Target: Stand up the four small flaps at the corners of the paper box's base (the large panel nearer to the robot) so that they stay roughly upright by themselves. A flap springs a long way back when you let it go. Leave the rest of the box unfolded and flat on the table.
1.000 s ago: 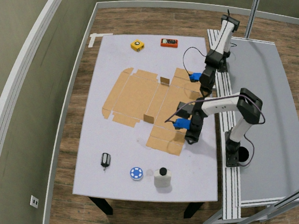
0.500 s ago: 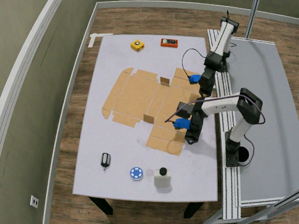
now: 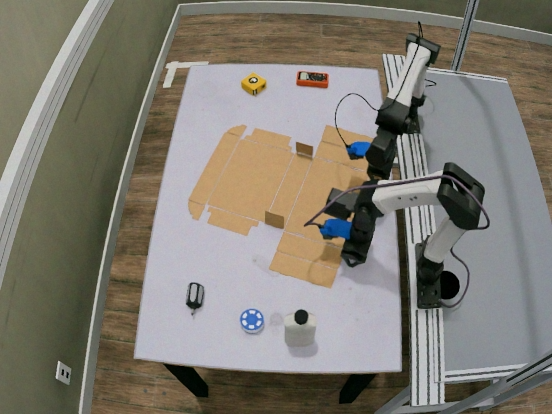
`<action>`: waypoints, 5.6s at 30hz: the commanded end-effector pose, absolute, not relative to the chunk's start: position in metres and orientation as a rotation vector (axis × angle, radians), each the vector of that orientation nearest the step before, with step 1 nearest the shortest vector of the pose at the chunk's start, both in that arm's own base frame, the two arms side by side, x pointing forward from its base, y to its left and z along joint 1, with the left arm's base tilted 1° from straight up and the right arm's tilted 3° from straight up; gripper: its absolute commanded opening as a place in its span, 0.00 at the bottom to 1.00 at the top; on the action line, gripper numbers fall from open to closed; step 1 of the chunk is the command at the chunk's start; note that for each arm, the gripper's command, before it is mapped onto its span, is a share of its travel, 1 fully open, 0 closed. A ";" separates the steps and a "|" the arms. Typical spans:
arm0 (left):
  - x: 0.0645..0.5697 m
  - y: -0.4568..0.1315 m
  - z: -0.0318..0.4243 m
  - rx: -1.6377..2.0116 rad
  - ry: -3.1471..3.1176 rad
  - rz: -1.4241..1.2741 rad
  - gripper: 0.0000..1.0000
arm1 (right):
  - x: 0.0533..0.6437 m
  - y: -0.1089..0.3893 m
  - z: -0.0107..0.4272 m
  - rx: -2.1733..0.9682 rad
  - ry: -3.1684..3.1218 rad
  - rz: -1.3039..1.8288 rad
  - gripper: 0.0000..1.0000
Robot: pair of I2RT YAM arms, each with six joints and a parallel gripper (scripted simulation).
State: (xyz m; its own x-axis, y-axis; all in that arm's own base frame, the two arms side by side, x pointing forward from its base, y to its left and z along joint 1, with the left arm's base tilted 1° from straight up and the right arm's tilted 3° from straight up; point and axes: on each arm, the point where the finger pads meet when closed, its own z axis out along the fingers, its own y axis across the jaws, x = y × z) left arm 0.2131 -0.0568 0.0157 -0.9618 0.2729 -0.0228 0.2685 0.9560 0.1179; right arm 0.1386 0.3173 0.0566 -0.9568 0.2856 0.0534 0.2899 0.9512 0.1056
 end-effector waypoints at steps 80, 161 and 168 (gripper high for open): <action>0.211 -0.055 0.008 0.426 3.087 0.153 0.76 | 0.141 0.304 0.083 -0.464 -3.082 -0.277 0.48; 0.231 -0.011 0.126 0.473 3.071 -0.160 0.76 | 0.113 0.216 0.123 -0.444 -3.079 -0.229 0.71; 0.230 -0.009 0.120 0.456 3.084 -0.154 0.76 | 0.116 0.219 0.125 -0.460 -3.081 -0.242 0.76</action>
State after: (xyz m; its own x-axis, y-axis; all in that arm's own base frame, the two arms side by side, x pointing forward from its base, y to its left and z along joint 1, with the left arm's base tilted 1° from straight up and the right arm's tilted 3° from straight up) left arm 0.2277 -0.0084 0.1157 -0.9611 0.2756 -0.0170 0.2760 0.9563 -0.0970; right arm 0.1101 0.2097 0.1148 -0.9561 0.2885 0.0508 0.2925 0.9493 0.1148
